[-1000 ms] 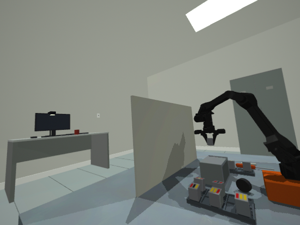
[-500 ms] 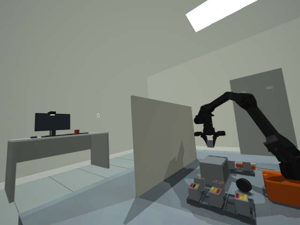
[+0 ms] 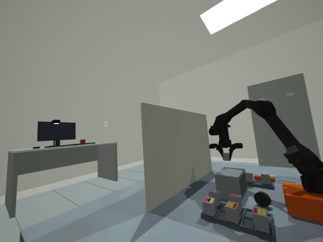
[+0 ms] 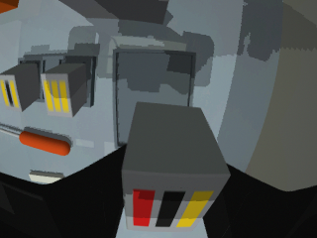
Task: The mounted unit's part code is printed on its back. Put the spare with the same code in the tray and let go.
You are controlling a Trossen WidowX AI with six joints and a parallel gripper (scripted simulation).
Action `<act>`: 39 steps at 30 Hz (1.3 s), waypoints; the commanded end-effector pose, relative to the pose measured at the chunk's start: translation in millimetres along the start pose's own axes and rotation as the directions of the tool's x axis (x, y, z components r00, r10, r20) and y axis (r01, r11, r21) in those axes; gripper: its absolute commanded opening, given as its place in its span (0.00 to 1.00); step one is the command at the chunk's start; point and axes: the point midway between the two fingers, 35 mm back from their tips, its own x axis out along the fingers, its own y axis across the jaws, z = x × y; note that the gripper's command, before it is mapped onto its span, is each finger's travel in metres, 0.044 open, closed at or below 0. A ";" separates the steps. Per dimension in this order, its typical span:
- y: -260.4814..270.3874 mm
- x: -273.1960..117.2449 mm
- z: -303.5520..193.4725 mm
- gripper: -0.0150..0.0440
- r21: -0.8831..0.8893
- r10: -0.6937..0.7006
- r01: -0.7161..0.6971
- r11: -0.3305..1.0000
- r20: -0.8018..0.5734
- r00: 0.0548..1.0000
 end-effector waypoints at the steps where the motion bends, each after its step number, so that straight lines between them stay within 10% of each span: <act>1: -0.9 4.0 0.1 0.25 -0.004 -0.004 0.004 1.000 0.002 1.000; 39: -1.6 38.0 -0.1 0.25 -0.004 -0.004 0.004 1.000 0.002 1.000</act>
